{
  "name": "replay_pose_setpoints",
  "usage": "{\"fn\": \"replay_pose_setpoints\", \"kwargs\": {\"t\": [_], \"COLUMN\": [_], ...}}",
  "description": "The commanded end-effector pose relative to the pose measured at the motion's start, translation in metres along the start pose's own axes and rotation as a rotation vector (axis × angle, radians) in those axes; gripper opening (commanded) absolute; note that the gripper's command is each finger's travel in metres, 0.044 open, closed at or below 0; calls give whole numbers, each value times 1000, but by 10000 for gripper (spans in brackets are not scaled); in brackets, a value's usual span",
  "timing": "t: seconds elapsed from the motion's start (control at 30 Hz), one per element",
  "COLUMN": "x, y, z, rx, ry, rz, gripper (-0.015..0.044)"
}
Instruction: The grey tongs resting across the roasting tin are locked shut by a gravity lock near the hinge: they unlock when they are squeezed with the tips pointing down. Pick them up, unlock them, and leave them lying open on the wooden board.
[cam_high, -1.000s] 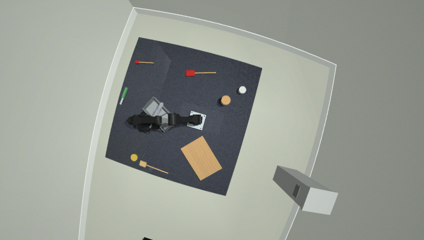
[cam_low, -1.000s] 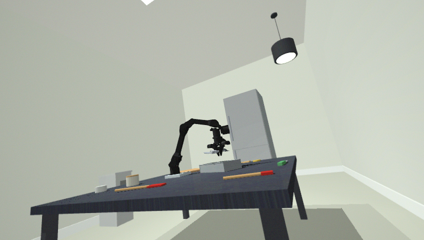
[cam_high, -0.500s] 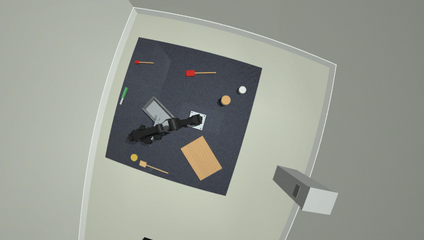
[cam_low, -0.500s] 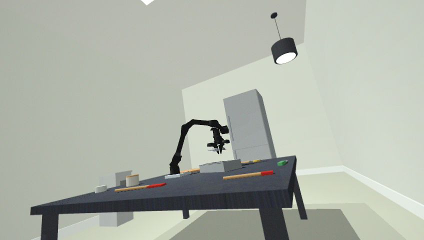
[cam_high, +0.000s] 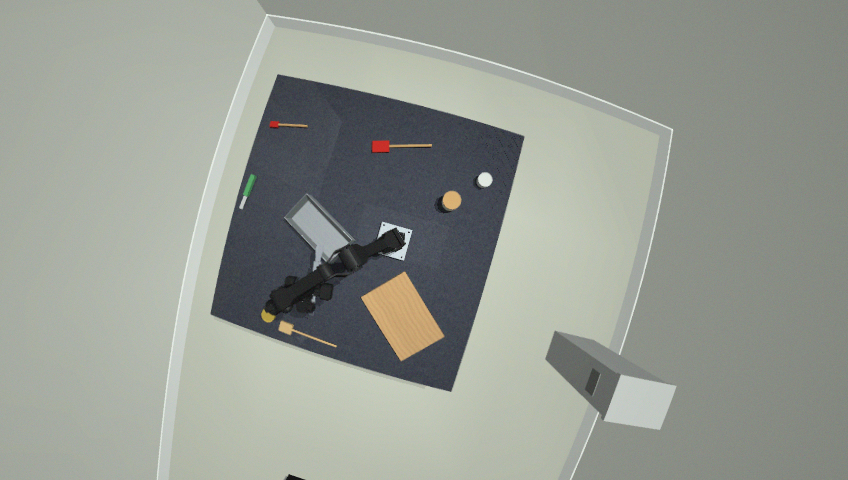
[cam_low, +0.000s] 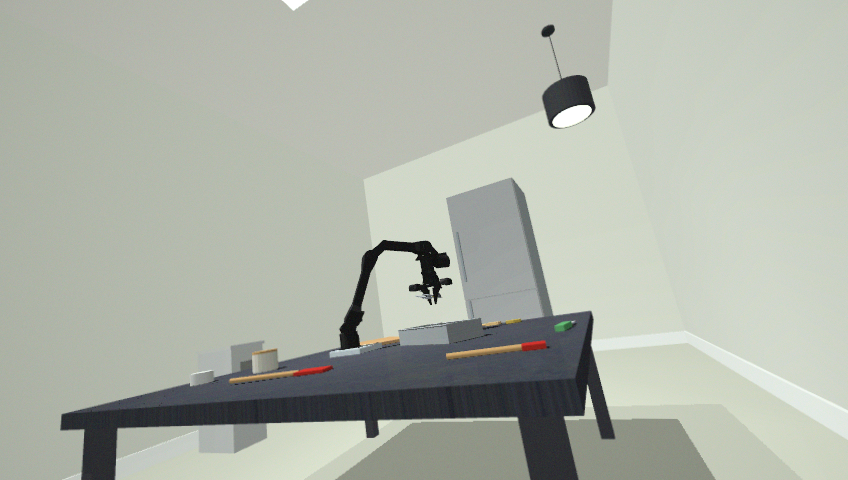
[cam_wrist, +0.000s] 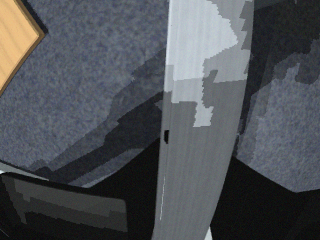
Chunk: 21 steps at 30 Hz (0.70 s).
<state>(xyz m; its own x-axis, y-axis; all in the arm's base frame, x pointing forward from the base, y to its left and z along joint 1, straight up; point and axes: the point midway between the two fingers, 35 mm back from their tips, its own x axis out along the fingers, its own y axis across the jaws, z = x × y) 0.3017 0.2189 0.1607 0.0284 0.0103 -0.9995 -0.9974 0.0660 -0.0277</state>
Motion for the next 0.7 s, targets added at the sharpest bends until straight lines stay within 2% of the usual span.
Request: {"fn": "replay_pose_setpoints", "kwargs": {"t": [0.0,0.37,0.67], "x": [-7,-20,-22], "y": [14,68,89], "z": [18,63,76], "rx": [-31,-152,-196], "ry": [-9,-13,-14], "rz": [0,8,10], "gripper": [-150,-150,-150]}}
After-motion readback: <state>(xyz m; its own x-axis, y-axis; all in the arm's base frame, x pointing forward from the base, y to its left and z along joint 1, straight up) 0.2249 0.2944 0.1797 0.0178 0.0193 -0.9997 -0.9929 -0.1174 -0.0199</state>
